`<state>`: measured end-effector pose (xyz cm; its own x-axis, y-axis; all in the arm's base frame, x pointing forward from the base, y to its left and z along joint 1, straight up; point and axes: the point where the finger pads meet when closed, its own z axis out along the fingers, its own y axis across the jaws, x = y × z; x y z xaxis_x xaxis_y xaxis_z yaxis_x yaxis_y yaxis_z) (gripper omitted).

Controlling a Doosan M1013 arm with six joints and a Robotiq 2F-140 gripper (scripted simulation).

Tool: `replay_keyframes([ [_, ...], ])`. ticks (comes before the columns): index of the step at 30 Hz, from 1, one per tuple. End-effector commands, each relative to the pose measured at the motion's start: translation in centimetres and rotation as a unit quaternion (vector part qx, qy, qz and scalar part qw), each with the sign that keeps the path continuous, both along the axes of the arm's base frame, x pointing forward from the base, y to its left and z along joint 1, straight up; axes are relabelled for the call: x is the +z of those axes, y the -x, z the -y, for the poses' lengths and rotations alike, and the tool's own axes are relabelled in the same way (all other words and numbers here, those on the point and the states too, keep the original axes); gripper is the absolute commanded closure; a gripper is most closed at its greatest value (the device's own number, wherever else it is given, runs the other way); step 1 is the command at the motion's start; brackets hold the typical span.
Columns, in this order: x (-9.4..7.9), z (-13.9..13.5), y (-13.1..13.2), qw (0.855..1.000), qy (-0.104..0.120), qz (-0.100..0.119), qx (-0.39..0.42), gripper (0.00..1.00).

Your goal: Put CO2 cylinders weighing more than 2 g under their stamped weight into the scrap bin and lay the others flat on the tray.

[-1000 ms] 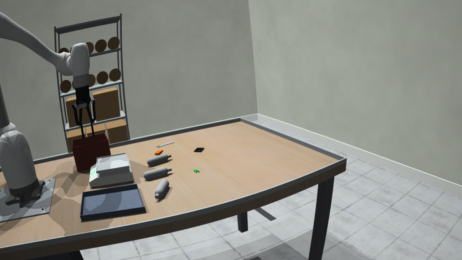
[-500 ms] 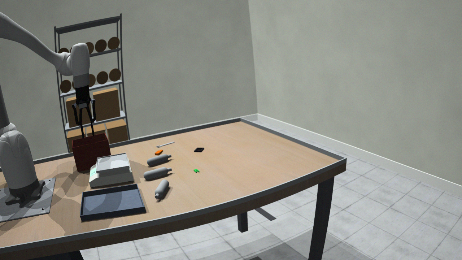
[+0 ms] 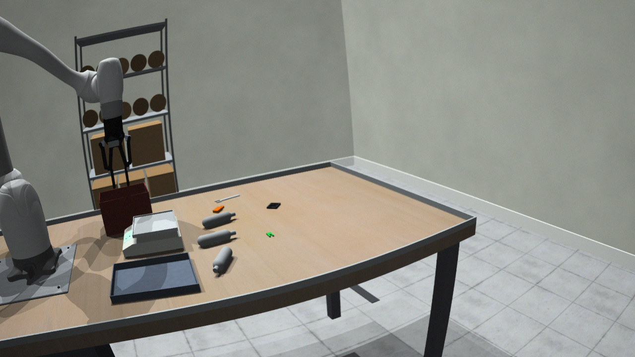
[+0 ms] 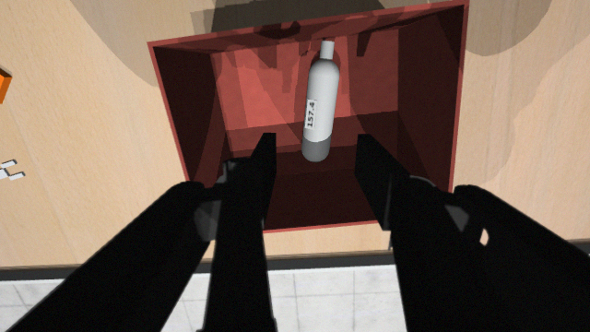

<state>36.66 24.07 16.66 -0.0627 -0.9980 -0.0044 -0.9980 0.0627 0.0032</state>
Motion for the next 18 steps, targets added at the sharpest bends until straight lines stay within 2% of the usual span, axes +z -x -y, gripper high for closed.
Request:
replay_keyframes([
  [1,0.4,0.0,0.0,1.000,0.000,0.000,0.000,0.59],
  [12,2.9,0.0,0.0,1.000,0.000,0.000,0.000,0.59],
  [18,3.4,0.0,0.0,1.000,0.000,0.000,0.000,0.59],
])
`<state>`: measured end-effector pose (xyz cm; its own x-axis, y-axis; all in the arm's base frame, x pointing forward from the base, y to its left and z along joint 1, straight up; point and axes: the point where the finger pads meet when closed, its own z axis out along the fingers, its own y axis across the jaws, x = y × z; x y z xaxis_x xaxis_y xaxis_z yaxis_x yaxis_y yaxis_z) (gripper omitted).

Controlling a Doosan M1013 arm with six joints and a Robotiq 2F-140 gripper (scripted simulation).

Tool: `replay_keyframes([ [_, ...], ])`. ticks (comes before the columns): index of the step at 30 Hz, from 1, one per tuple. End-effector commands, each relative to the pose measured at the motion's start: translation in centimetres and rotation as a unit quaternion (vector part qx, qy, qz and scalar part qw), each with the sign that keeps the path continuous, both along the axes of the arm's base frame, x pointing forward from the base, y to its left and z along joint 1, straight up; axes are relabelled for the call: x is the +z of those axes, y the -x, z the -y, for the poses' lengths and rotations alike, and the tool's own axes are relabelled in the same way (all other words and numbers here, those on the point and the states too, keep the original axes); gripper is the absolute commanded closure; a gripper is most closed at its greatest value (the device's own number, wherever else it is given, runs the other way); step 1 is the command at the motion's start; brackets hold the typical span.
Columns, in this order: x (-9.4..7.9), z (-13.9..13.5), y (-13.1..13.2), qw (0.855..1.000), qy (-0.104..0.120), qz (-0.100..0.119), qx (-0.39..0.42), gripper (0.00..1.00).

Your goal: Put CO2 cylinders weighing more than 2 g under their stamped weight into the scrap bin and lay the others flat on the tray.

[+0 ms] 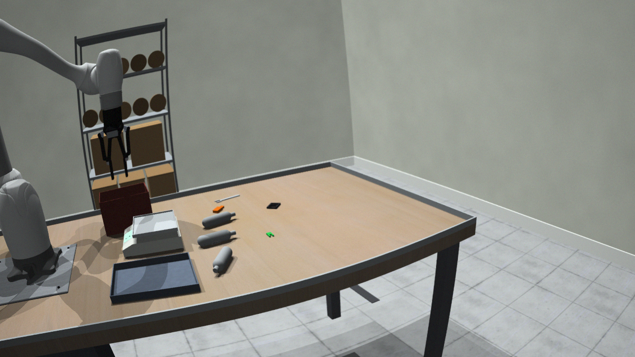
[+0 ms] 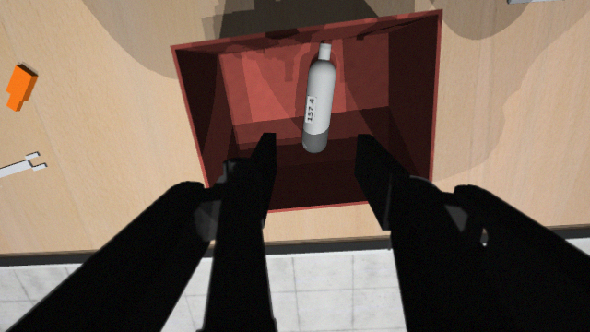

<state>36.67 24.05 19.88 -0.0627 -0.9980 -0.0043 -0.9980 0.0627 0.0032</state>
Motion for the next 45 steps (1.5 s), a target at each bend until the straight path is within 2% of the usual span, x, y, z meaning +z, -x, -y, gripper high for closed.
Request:
replay_keyframes([
  [1,0.3,0.0,0.0,1.000,0.000,0.000,0.000,0.59],
  [8,0.4,0.2,-0.7,1.000,0.000,0.000,-0.012,0.59],
  [10,0.6,1.1,-2.5,0.999,0.000,0.000,-0.049,0.59],
  [13,1.0,4.3,-8.0,0.988,0.000,0.000,-0.157,0.59],
  [15,1.0,4.3,-8.0,0.988,0.000,0.000,-0.157,0.59],
  [17,1.1,7.4,-11.9,0.967,0.000,-0.001,-0.255,0.59],
  [20,1.1,10.7,-14.4,0.944,0.000,0.000,-0.331,0.59],
  [23,1.0,14.4,-16.8,0.911,-0.001,-0.001,-0.413,0.59],
  [27,0.8,19.4,-19.7,0.856,-0.001,-0.001,-0.517,0.59],
  [30,0.6,23.2,-22.1,0.807,0.000,-0.002,-0.591,0.59],
  [32,0.6,23.2,-22.1,0.807,0.000,-0.002,-0.591,0.59],
  [33,0.4,26.9,-24.5,0.777,0.001,-0.002,-0.629,0.59],
  [38,-0.2,31.8,-28.1,0.777,0.001,-0.002,-0.629,0.59],
  [45,-2.5,31.8,-28.1,0.777,0.001,-0.002,-0.629,0.59],
])
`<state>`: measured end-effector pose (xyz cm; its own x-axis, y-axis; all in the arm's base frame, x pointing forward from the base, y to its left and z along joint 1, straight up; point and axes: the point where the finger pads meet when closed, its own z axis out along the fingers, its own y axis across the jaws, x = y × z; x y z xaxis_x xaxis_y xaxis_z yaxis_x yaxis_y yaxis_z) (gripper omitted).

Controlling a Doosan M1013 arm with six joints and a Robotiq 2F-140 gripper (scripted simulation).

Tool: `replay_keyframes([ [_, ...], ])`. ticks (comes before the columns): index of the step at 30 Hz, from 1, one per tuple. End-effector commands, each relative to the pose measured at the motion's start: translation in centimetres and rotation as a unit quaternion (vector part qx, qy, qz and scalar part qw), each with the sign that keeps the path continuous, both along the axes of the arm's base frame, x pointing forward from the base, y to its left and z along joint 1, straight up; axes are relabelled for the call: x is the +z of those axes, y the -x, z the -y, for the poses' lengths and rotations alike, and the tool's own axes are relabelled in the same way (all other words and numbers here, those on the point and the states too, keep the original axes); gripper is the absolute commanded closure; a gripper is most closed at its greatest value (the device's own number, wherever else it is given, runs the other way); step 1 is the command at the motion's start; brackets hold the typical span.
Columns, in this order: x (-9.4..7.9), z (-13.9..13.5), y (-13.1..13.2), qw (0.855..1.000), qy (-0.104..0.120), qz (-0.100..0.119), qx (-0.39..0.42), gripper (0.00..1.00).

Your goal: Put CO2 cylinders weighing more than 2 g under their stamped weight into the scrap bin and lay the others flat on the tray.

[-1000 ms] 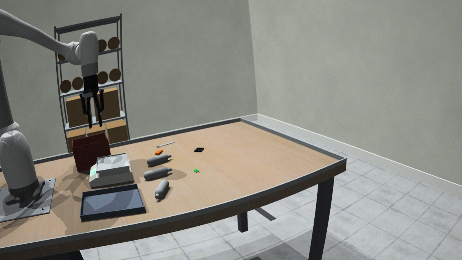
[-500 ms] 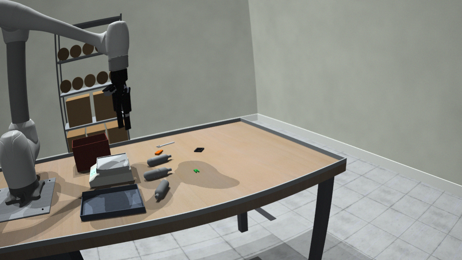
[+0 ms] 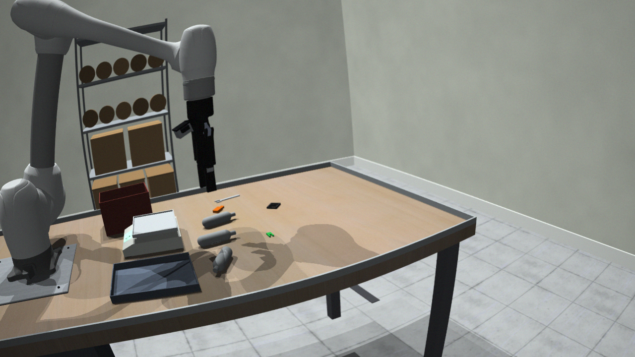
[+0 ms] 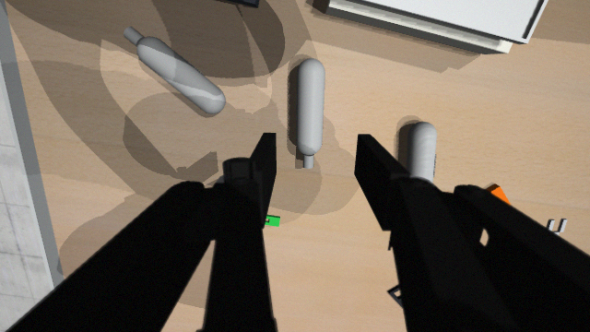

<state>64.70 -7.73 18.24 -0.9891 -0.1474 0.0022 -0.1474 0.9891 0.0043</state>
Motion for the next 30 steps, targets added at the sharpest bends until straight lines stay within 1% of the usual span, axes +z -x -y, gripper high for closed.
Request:
replay_keyframes([
  [1,-1.4,0.0,-0.1,1.000,0.000,0.001,0.000,0.59],
  [2,-1.9,0.0,-0.1,1.000,0.000,0.001,0.000,0.59],
  [4,-1.9,0.0,-0.1,1.000,0.000,0.001,0.000,0.59],
  [8,-4.5,0.0,-0.1,1.000,0.000,0.001,0.000,0.59],
  [15,-9.5,-0.1,-0.1,1.000,0.000,0.001,0.000,0.59],
  [19,-12.0,-0.1,-0.1,1.000,0.000,0.001,0.000,0.59],
  [21,-12.0,-0.1,-0.1,1.000,0.000,0.001,0.000,0.59],
  [25,-13.7,-0.1,-0.1,1.000,0.000,0.001,0.000,0.59],
  [30,-14.9,-0.1,-0.1,1.000,0.000,0.001,0.000,0.59],
])
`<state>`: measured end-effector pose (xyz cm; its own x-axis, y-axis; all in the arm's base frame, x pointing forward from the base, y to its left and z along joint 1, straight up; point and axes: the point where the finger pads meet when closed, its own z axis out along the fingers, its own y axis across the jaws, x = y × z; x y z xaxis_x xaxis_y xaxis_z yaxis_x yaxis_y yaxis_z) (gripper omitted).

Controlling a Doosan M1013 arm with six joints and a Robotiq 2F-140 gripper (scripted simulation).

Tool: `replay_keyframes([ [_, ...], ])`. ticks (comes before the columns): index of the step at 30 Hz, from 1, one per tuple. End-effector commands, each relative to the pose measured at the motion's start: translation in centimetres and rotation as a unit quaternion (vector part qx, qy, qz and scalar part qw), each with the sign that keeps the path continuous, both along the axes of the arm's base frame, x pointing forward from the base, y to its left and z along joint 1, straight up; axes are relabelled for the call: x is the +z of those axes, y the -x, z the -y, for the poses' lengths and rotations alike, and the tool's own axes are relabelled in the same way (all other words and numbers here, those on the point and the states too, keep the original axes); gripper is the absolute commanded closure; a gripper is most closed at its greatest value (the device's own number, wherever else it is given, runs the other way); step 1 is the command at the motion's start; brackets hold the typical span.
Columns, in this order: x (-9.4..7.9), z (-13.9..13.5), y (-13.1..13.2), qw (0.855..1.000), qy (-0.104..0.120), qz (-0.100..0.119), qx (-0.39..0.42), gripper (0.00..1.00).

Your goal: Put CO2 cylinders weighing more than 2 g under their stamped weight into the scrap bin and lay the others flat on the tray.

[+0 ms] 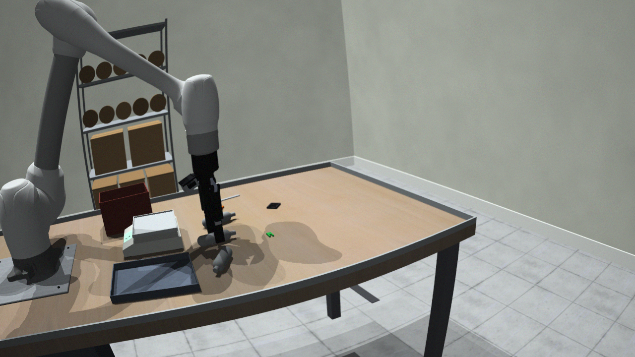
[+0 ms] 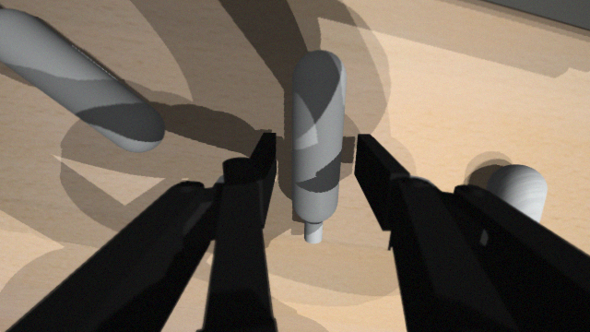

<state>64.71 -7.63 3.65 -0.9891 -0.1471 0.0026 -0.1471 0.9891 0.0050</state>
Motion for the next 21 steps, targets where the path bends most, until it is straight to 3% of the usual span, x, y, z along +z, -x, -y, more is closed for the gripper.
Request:
replay_keyframes([
  [1,-0.45,-0.01,-0.07,1.000,0.000,0.001,0.000,0.59],
  [13,-0.62,-0.01,-0.06,1.000,0.000,0.001,0.000,0.59],
  [14,-0.62,-0.01,-0.06,1.000,0.000,0.001,0.000,0.90],
  [21,-0.61,-0.01,-0.06,1.000,0.000,0.001,0.000,0.90],
])
